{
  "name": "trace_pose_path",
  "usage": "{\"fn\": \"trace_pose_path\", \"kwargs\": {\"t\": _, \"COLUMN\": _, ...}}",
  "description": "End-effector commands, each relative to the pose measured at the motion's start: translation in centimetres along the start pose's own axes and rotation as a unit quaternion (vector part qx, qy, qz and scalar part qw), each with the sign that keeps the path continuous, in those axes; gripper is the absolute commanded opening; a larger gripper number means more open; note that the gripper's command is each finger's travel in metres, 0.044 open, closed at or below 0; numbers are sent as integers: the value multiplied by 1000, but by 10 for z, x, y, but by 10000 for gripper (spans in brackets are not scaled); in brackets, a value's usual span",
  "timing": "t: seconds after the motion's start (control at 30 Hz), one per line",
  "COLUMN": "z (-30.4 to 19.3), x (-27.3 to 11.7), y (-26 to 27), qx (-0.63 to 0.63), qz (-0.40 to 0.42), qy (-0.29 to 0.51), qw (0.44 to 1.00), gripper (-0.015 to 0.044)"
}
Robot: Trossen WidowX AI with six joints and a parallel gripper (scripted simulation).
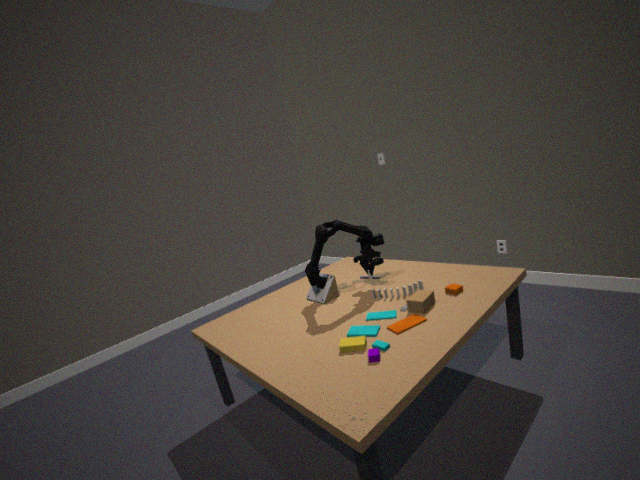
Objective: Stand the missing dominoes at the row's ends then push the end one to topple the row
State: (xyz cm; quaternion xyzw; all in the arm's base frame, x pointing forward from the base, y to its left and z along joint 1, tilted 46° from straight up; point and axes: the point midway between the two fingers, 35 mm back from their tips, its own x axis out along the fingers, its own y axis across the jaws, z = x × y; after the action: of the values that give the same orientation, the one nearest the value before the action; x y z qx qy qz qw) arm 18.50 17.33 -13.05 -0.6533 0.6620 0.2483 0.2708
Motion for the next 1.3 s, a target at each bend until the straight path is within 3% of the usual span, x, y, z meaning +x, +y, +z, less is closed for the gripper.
{"fn": "trace_pose_path", "kwargs": {"t": 0.0, "z": -1, "x": -68, "y": 2, "qx": 7, "qz": -9, "qy": -18, "qw": 1000, "gripper": 107}}
{"fn": "trace_pose_path", "kwargs": {"t": 0.27, "z": -6, "x": -81, "y": 2, "qx": 18, "qz": -8, "qy": -18, "qw": 1000, "gripper": 107}}
{"fn": "trace_pose_path", "kwargs": {"t": 0.4, "z": -54, "x": -84, "y": -40, "qx": 235, "qz": -5, "qy": -22, "qw": 972, "gripper": 107}}
{"fn": "trace_pose_path", "kwargs": {"t": 0.6, "z": -125, "x": -78, "y": -82, "qx": 504, "qz": -3, "qy": -16, "qw": 864, "gripper": 107}}
{"fn": "trace_pose_path", "kwargs": {"t": 0.9, "z": -127, "x": -74, "y": -84, "qx": 512, "qz": -3, "qy": -16, "qw": 859, "gripper": 107}}
{"fn": "trace_pose_path", "kwargs": {"t": 1.27, "z": -122, "x": -15, "y": -92, "qx": 512, "qz": -3, "qy": -18, "qw": 859, "gripper": 107}}
